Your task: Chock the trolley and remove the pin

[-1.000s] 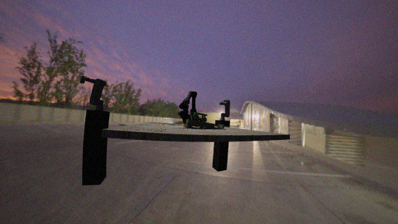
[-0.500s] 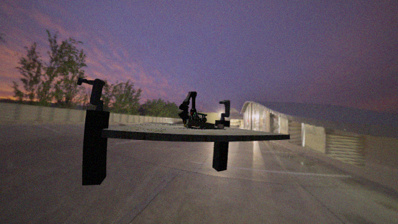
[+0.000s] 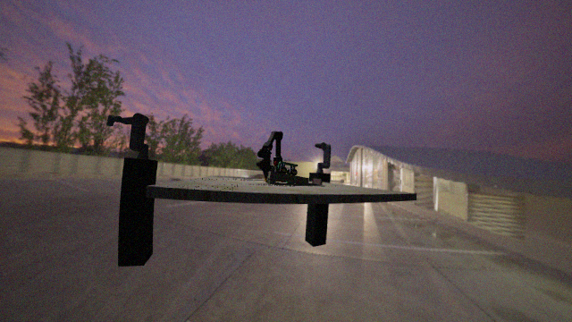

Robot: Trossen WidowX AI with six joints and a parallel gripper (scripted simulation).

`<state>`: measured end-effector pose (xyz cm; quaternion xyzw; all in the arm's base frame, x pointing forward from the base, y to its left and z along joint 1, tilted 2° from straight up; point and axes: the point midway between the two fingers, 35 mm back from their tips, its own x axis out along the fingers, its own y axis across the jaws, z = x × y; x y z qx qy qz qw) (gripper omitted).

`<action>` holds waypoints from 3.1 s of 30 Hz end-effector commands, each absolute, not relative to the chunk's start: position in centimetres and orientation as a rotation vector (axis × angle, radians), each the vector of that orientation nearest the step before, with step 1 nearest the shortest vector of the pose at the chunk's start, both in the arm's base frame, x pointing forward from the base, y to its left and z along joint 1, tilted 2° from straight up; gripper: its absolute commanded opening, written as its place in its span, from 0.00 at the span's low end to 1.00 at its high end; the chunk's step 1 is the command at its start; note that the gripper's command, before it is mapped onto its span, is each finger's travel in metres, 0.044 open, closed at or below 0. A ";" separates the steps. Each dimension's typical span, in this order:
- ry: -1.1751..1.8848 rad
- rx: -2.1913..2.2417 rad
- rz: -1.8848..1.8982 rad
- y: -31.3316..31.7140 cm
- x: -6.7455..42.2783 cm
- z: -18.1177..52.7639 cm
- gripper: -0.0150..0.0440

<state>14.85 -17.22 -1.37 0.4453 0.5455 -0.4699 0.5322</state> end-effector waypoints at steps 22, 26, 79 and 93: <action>1.291 1.059 -1.114 -16.8 14.8 7.2 0.25; 1.291 1.059 -1.114 -16.8 14.9 8.5 0.25; 1.571 0.229 -0.268 -17.0 15.4 13.0 0.25; 1.586 -0.138 0.107 -17.0 15.4 12.9 0.25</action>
